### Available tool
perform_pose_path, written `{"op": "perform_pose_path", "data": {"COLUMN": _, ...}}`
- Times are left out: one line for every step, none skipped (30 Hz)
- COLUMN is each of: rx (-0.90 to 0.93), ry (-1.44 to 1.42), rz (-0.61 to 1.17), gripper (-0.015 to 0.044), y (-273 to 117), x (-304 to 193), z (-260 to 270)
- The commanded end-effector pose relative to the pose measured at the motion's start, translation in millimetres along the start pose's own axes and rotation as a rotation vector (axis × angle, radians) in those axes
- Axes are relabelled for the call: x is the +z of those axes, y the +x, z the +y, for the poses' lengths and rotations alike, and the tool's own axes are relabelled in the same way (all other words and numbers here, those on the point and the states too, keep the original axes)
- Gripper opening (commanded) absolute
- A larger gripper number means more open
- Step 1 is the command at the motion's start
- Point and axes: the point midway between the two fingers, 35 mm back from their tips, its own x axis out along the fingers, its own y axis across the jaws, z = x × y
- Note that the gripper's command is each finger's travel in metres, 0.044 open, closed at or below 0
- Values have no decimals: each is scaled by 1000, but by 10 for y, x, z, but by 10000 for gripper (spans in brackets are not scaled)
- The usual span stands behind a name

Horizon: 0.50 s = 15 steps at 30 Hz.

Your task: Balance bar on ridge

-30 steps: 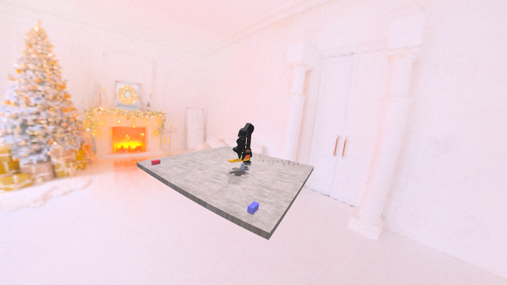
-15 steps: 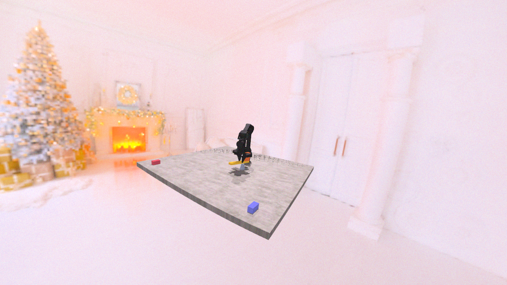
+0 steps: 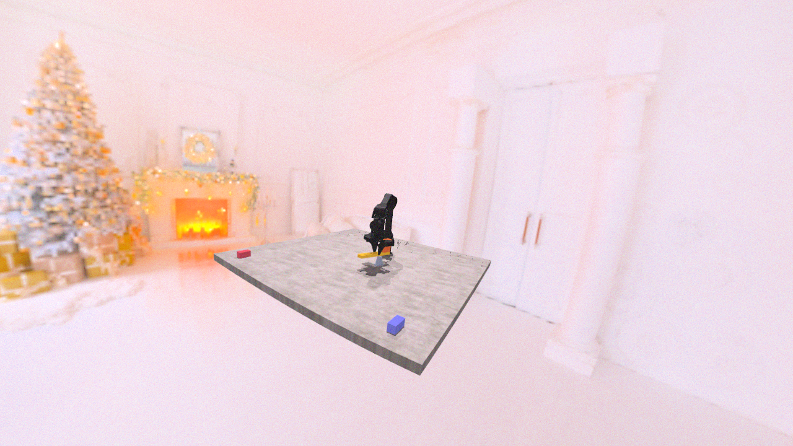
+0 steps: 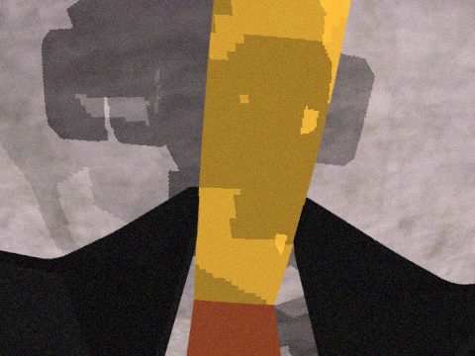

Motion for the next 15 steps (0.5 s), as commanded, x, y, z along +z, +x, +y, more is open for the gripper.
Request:
{"op": "perform_pose_path", "data": {"rx": 2, "ry": 3, "rz": 0, "gripper": 0, "y": 4, "x": 0, "z": 3}}
{"op": "perform_pose_path", "data": {"rx": 2, "ry": 3, "rz": 0, "gripper": 0, "y": 5, "x": -1, "z": 3}}
{"op": "perform_pose_path", "data": {"rx": 2, "ry": 3, "rz": 0, "gripper": 0, "y": 6, "x": -1, "z": 3}}
{"op": "perform_pose_path", "data": {"rx": 2, "ry": 3, "rz": 0, "gripper": 0, "y": 8, "x": -1, "z": 3}}
{"op": "perform_pose_path", "data": {"rx": 2, "ry": 3, "rz": 0, "gripper": 0, "y": 8, "x": -1, "z": 3}}
{"op": "perform_pose_path", "data": {"rx": 2, "ry": 3, "rz": 0, "gripper": 0, "y": 8, "x": -1, "z": 3}}
{"op": "perform_pose_path", "data": {"rx": 2, "ry": 3, "rz": 0, "gripper": 0, "y": 9, "x": -1, "z": 3}}
{"op": "perform_pose_path", "data": {"rx": 2, "ry": 3, "rz": 0, "gripper": 0, "y": 11, "x": -1, "z": 3}}
{"op": "perform_pose_path", "data": {"rx": 2, "ry": 3, "rz": 0, "gripper": 0, "y": 11, "x": -1, "z": 3}}
{"op": "perform_pose_path", "data": {"rx": 2, "ry": 3, "rz": 0, "gripper": 0, "y": 12, "x": -1, "z": 3}}
{"op": "perform_pose_path", "data": {"rx": 2, "ry": 3, "rz": 0, "gripper": 0, "y": 13, "x": -1, "z": 3}}
{"op": "perform_pose_path", "data": {"rx": 2, "ry": 3, "rz": 0, "gripper": 0, "y": 14, "x": -1, "z": 3}}
{"op": "perform_pose_path", "data": {"rx": 2, "ry": 3, "rz": 0, "gripper": 0, "y": 14, "x": -1, "z": 3}}
{"op": "perform_pose_path", "data": {"rx": 2, "ry": 3, "rz": 0, "gripper": 0, "y": 15, "x": -1, "z": 3}}
{"op": "perform_pose_path", "data": {"rx": 2, "ry": 3, "rz": 0, "gripper": 0, "y": 16, "x": -1, "z": 3}}
